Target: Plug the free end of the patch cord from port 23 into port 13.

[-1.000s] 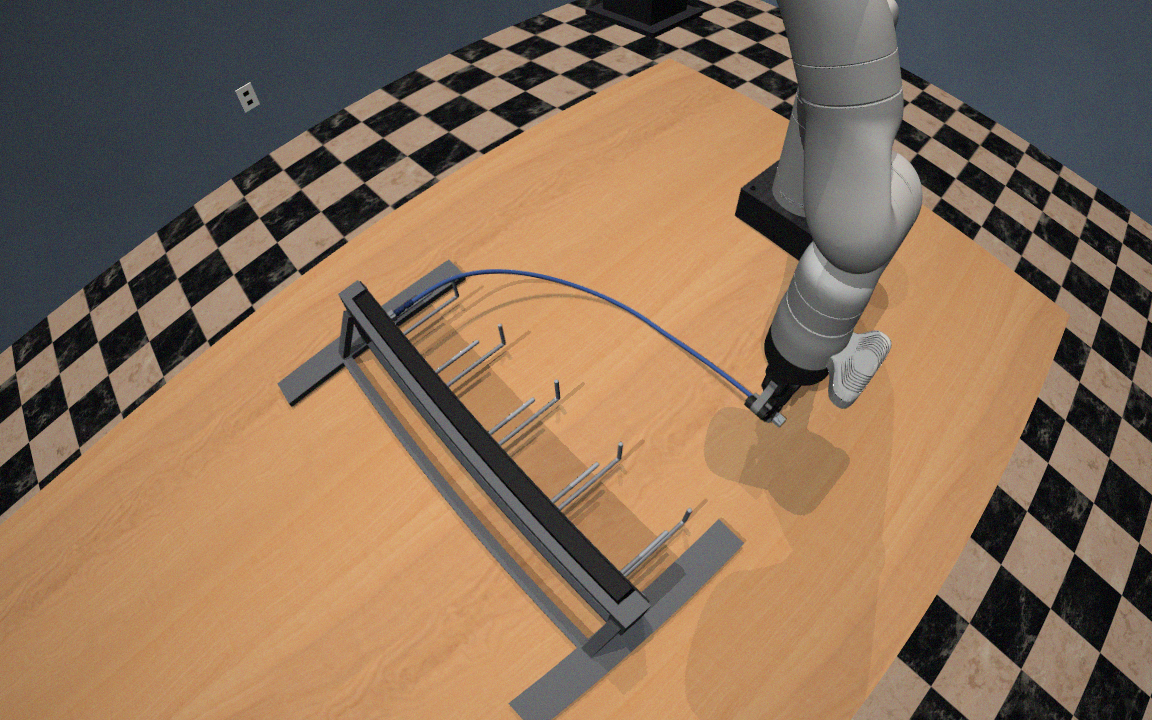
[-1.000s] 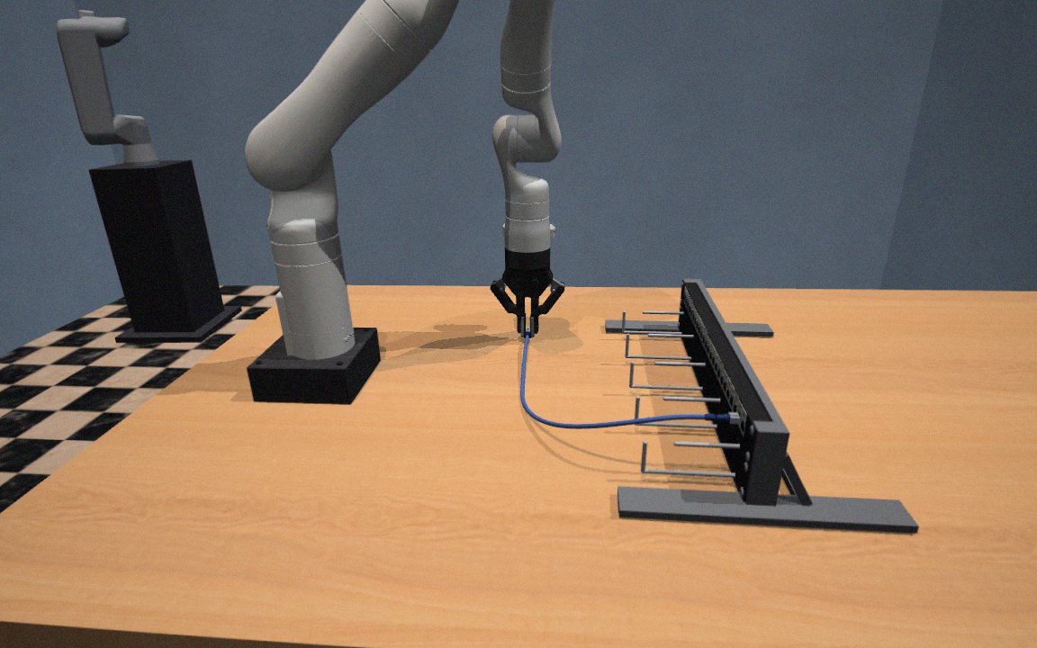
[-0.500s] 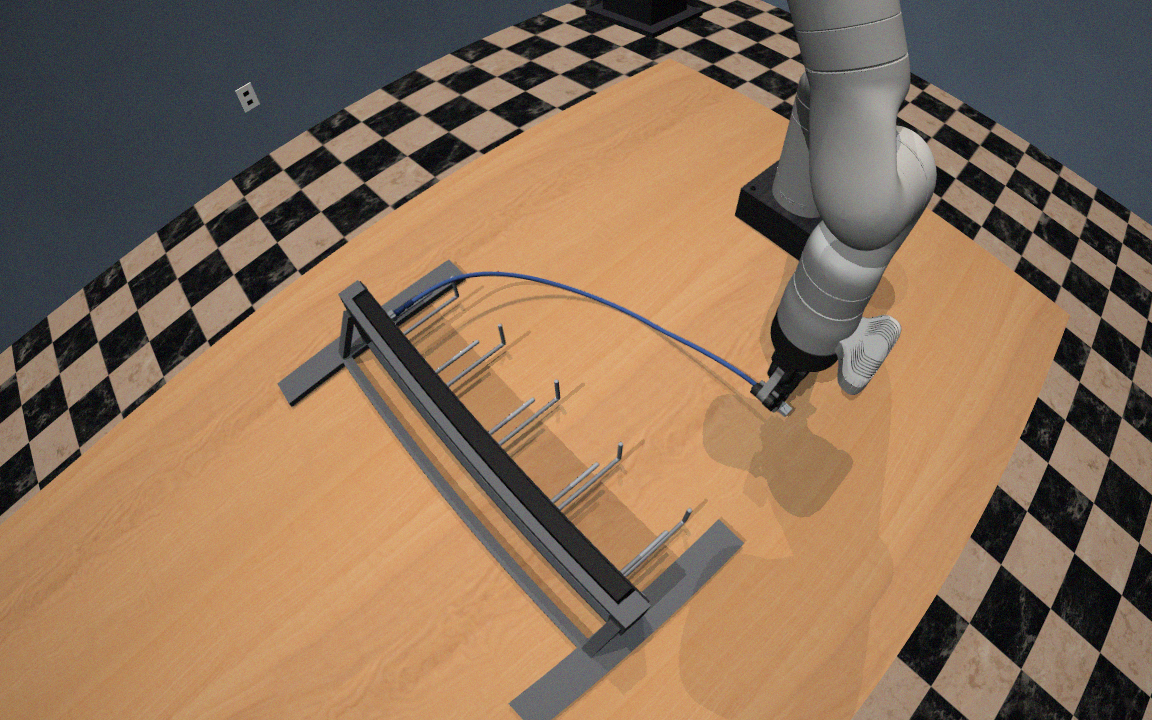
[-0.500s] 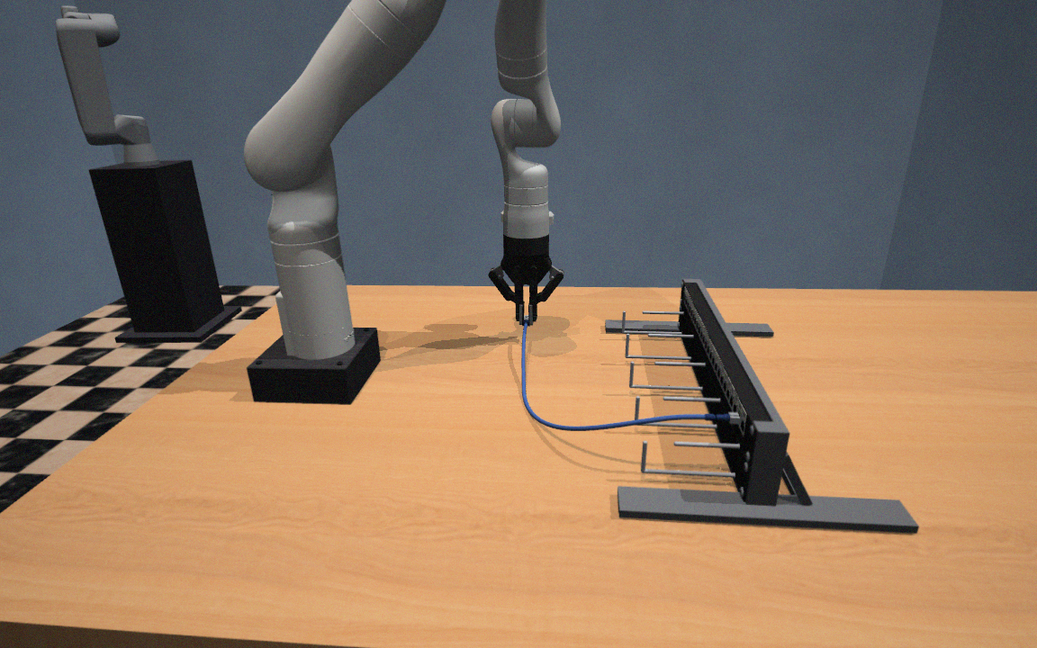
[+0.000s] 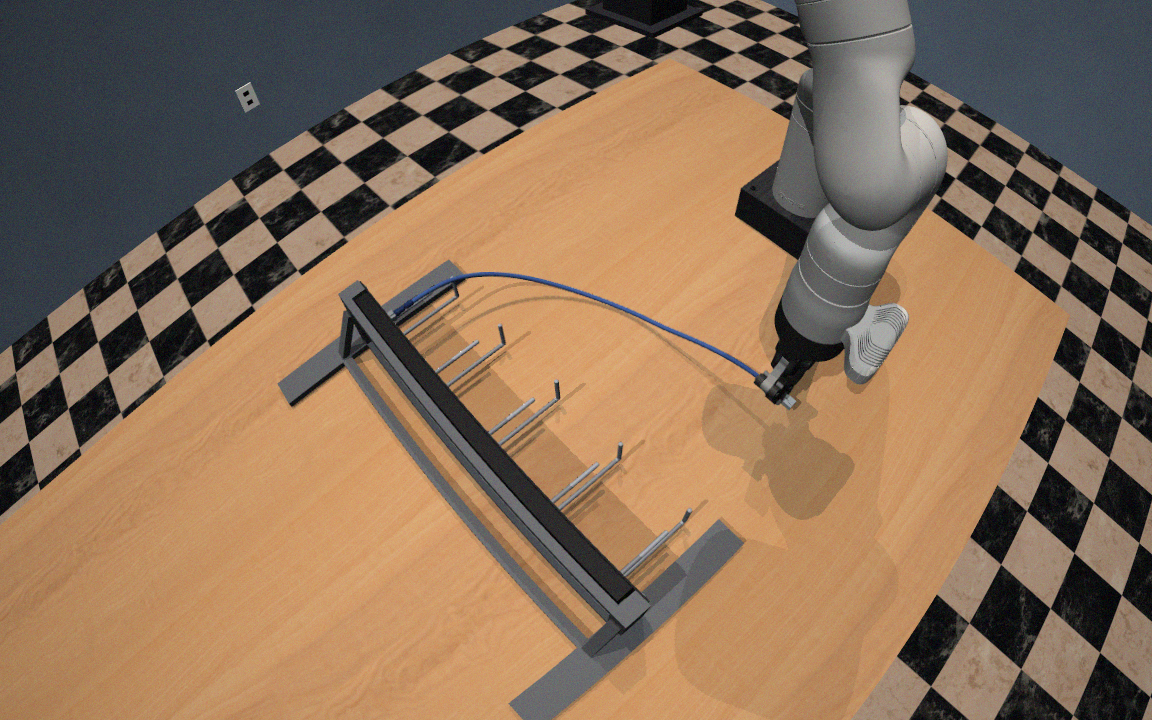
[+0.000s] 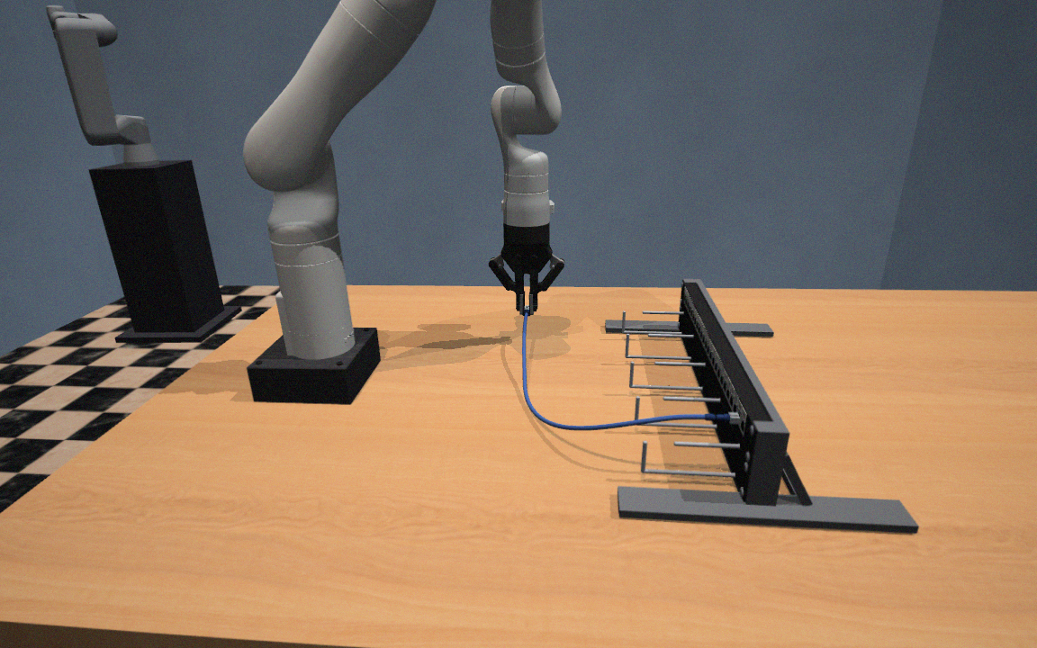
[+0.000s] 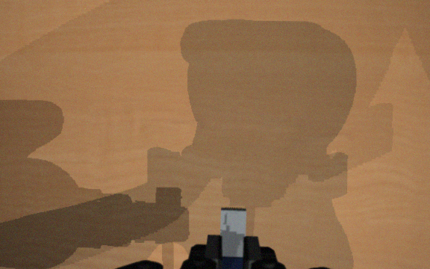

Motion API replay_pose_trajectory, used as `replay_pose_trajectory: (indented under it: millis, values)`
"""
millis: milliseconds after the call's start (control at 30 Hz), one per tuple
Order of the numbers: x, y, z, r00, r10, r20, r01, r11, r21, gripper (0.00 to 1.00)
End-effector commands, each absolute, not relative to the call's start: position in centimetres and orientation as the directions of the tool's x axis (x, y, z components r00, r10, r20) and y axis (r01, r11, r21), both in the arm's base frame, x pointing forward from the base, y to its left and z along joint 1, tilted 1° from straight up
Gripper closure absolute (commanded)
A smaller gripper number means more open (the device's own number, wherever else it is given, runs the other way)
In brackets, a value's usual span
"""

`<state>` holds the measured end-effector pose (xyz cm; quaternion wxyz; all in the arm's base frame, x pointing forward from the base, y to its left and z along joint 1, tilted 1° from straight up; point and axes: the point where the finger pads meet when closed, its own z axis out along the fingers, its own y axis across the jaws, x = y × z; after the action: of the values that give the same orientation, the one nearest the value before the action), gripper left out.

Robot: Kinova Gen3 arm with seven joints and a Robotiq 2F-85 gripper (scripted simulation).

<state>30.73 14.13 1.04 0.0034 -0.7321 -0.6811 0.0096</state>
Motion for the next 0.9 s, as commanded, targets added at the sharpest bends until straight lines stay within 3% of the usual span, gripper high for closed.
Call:
replay_pose_trajectory:
  millis: [0,867]
  values:
    - [31.01,14.03,1.45,0.076,0.997,-0.009,0.997,-0.076,-0.014,1.0]
    - [31.23,13.95,1.84,0.071,0.997,-0.01,0.997,-0.071,-0.011,1.0]
